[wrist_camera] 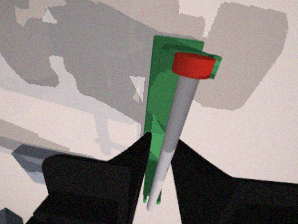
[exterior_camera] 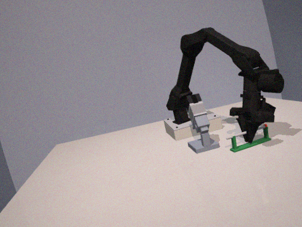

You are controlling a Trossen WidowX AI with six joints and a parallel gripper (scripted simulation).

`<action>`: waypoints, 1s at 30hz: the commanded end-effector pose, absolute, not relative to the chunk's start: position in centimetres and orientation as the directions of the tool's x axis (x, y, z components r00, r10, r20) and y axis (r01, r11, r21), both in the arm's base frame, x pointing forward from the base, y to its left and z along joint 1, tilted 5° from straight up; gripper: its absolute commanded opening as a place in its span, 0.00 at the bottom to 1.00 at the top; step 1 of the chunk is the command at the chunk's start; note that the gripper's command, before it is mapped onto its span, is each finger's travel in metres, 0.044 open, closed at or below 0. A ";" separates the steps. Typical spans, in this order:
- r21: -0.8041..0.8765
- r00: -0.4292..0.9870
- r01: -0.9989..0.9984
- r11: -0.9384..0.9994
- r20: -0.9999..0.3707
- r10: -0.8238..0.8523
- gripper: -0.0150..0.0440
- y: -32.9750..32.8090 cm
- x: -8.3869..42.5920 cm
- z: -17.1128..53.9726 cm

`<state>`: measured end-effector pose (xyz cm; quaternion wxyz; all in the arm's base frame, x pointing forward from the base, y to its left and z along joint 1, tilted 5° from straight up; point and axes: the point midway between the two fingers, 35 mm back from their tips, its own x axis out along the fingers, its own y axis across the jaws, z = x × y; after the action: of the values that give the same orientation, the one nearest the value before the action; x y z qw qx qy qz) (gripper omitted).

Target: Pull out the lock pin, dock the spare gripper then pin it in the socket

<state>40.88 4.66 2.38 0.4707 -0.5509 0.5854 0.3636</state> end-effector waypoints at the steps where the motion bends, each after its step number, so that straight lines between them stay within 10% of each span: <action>1: -0.093 0.051 -0.988 0.125 -0.951 -0.306 0.25 4.6 40.9 2.3; 30: -0.093 0.051 -0.988 0.125 -0.951 -0.306 0.25 4.9 40.5 8.1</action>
<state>40.40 4.83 6.56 0.4634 -0.5508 0.5884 0.3684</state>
